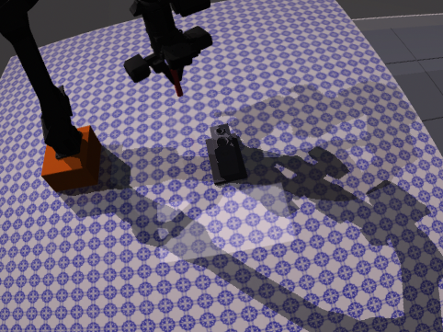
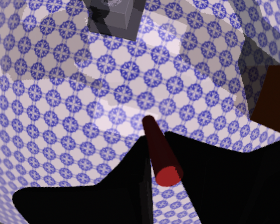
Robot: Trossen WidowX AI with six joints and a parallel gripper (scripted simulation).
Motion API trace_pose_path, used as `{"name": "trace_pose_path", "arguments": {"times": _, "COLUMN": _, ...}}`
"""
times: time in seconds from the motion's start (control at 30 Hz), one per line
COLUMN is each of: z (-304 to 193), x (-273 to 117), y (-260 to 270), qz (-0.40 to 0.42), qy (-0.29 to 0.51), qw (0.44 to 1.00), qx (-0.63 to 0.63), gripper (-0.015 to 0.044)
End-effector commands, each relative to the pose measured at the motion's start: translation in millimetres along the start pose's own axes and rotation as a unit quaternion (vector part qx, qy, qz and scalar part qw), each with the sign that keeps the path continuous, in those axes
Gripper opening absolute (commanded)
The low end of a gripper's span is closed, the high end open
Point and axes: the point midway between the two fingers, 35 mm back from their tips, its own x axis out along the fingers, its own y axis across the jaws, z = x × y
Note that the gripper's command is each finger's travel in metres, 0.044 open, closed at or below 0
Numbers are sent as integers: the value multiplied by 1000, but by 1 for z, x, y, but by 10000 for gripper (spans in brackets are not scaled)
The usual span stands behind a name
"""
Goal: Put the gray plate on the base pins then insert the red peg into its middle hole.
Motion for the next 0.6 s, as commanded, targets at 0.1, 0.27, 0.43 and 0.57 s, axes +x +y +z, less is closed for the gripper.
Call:
{"name": "trace_pose_path", "arguments": {"times": 0.1, "z": 19, "x": 1, "y": 5, "qz": -3, "qy": -2, "qw": 1000, "qx": -3, "gripper": 0}}
{"name": "trace_pose_path", "arguments": {"times": 0.27, "z": 33, "x": 0, "y": 9, "qz": -2, "qy": -2, "qw": 1000, "qx": -4, "gripper": 0}}
{"name": "trace_pose_path", "arguments": {"times": 0.43, "z": 47, "x": 0, "y": 12, "qz": 0, "qy": -1, "qw": 1000, "qx": -4, "gripper": 0}}
{"name": "trace_pose_path", "arguments": {"times": 0.57, "z": 59, "x": 0, "y": 14, "qz": 1, "qy": -2, "qw": 1000, "qx": -5, "gripper": 0}}
